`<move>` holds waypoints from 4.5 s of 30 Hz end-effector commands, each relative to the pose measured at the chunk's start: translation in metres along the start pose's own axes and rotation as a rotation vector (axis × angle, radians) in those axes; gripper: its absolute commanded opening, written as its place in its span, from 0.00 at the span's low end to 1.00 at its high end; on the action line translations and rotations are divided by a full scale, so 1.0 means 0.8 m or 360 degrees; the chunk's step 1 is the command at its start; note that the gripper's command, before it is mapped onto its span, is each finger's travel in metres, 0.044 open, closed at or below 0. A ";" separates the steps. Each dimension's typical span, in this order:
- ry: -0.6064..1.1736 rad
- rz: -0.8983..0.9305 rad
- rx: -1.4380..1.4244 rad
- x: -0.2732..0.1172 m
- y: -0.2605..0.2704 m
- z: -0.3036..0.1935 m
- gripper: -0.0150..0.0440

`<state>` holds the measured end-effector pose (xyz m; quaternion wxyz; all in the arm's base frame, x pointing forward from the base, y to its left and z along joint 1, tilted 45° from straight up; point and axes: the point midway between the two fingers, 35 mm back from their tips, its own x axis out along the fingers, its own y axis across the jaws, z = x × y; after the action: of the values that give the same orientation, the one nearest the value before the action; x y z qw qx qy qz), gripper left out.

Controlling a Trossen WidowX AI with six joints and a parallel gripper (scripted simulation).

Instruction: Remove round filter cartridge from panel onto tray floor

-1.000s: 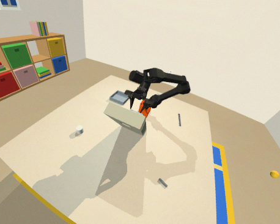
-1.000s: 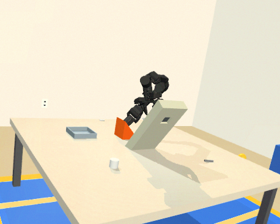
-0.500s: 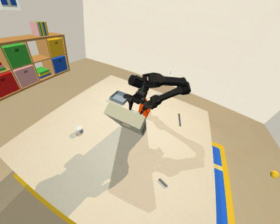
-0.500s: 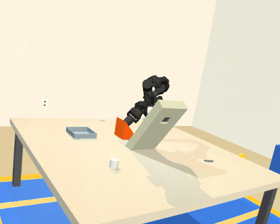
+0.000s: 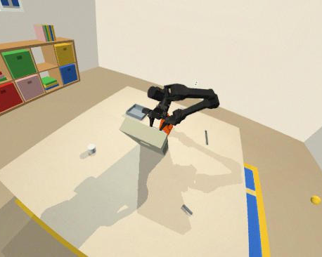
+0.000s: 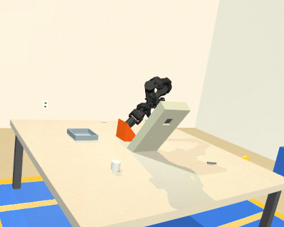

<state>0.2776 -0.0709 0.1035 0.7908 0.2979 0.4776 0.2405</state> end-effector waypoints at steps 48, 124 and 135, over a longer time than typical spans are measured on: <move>-0.0003 -0.0013 0.0006 -0.113 -0.098 0.033 0.25; 0.0004 -0.1445 0.2443 -0.121 -0.323 -0.399 0.25; 0.0005 -0.1445 0.2444 -0.063 -0.326 -0.434 0.25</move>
<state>-0.0278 -0.2207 -0.1619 0.3933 0.5280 0.5775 -0.4827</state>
